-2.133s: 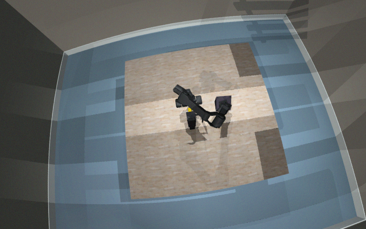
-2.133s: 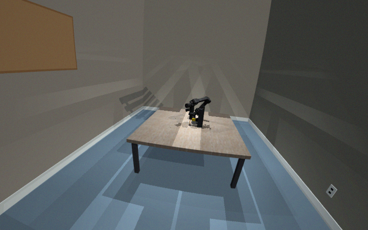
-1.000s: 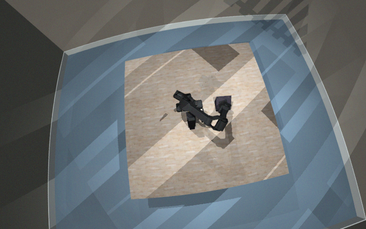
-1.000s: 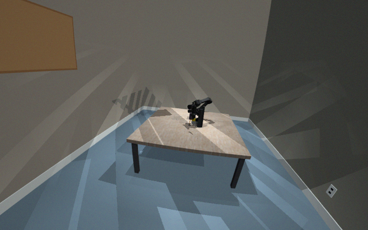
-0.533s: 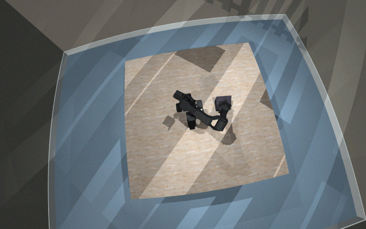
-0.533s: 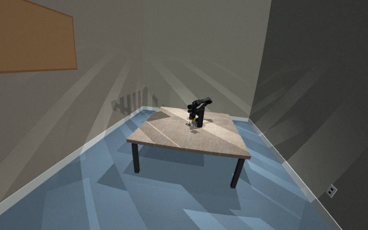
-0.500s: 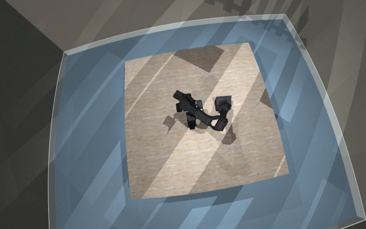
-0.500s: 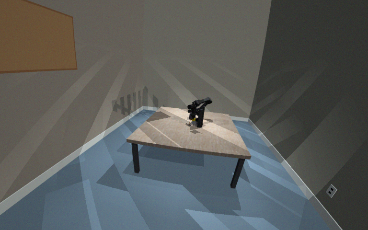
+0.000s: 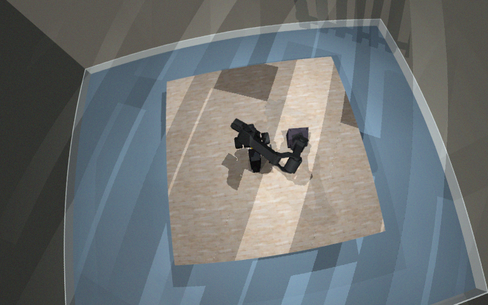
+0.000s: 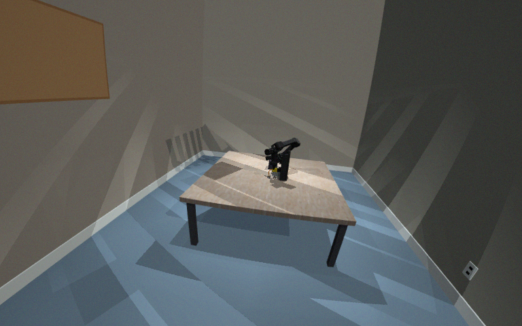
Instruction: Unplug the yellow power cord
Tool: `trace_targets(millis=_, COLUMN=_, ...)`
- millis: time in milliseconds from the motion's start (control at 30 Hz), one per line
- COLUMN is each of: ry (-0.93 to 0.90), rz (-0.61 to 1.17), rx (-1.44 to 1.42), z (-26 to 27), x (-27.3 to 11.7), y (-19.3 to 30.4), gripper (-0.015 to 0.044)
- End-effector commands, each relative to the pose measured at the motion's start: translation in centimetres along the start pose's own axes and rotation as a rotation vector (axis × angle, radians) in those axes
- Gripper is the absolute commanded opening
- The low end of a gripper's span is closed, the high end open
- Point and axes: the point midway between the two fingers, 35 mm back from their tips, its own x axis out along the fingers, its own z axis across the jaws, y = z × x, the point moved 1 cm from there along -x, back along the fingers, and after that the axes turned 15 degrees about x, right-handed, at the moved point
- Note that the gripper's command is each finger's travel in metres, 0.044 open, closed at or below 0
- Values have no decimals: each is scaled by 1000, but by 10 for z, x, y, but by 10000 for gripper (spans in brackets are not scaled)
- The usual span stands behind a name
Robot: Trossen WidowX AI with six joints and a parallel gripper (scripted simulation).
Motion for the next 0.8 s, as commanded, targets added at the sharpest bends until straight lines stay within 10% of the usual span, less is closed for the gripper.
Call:
trace_targets(millis=0, ry=-19, rz=-48, rx=7, z=7, x=-6, y=-25, gripper=0)
trace_targets(millis=500, ry=-20, rz=-48, rx=8, z=11, x=-11, y=-48, gripper=0)
trace_targets(millis=767, ry=-20, rz=-43, rx=8, z=9, x=-5, y=-36, gripper=210)
